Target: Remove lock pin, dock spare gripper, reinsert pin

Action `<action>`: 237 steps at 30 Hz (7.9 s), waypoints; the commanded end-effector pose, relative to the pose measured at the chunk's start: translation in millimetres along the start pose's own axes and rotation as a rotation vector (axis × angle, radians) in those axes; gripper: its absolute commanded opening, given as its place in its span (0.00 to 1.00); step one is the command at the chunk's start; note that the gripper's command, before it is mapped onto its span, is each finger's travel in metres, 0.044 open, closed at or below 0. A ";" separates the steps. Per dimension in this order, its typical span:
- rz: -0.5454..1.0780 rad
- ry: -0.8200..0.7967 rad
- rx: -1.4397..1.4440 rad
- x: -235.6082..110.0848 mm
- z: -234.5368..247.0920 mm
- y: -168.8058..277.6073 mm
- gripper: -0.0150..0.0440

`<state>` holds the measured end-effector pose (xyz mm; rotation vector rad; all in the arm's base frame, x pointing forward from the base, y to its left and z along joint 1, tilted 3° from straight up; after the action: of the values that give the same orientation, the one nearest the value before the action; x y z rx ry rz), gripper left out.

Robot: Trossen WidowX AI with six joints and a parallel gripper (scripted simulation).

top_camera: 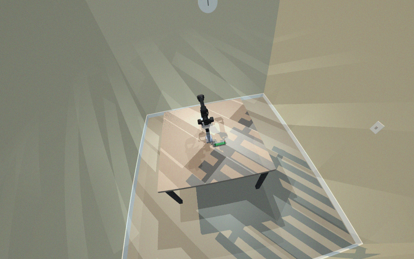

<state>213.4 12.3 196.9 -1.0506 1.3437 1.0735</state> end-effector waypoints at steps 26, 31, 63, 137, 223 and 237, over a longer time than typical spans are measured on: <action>-0.018 -0.015 -0.010 -28.3 120.7 24.3 0.56; -0.026 -0.006 -0.070 -27.4 129.6 19.9 0.56; 0.024 0.310 -1.563 48.5 173.2 -131.4 0.56; 0.025 0.311 -1.563 174.9 174.3 -145.5 0.25; 0.027 0.293 -1.539 149.3 144.8 -62.4 0.25; 0.027 0.294 -1.538 149.8 134.1 -64.9 0.25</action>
<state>296.8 130.2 41.1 -2.3206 0.5189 2.0767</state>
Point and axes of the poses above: the point midway between the two fingers, 35 mm back from their tips, its own x axis out along the fingers, its own z axis across the jaws, y = z × x, the point moved 4 cm from there along -x, back along the fingers, and after that the axes turned 14 degrees about x, right-handed, at the moved point
